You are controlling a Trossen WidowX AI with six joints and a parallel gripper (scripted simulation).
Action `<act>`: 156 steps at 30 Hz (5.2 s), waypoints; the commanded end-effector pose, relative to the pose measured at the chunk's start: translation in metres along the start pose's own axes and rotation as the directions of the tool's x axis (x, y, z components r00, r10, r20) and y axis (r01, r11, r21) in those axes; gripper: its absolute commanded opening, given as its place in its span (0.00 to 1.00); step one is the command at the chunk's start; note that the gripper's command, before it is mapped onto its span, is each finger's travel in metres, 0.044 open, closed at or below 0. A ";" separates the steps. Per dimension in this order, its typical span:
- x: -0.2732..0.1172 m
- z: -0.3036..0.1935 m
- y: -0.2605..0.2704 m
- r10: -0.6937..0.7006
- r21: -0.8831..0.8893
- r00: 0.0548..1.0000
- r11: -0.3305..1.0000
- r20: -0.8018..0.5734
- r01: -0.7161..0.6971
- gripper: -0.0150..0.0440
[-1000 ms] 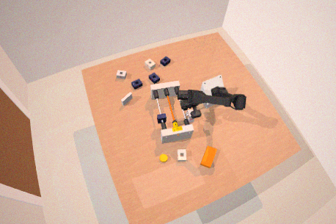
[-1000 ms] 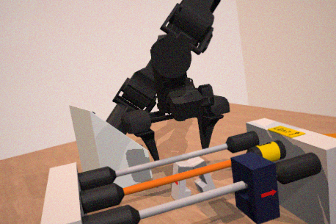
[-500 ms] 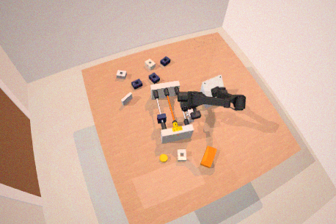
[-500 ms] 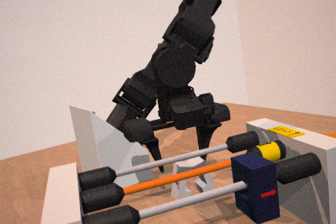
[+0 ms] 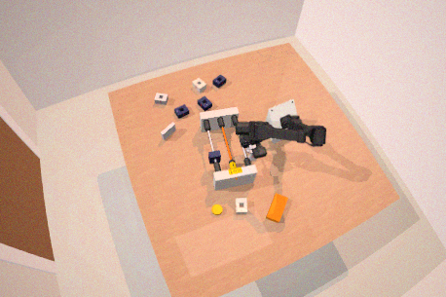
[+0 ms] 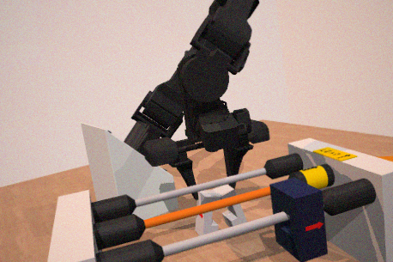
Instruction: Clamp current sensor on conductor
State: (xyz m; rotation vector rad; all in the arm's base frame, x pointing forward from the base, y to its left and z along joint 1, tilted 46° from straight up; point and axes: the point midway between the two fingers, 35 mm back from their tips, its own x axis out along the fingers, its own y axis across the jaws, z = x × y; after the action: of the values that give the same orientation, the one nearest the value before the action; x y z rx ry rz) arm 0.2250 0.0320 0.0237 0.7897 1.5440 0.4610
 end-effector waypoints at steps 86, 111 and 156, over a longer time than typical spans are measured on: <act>-0.121 0.119 -0.079 -0.003 -0.983 1.000 0.185 0.002 0.002 0.25; -0.093 0.128 -0.085 -0.003 -1.000 1.000 0.027 0.003 0.003 0.25; -0.068 0.128 -0.086 -0.006 -1.000 1.000 0.022 0.000 0.000 0.25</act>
State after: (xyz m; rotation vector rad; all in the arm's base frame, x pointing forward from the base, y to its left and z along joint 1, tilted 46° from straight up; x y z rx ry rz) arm 0.3307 -0.0948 -0.0069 -0.4302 0.7674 1.3723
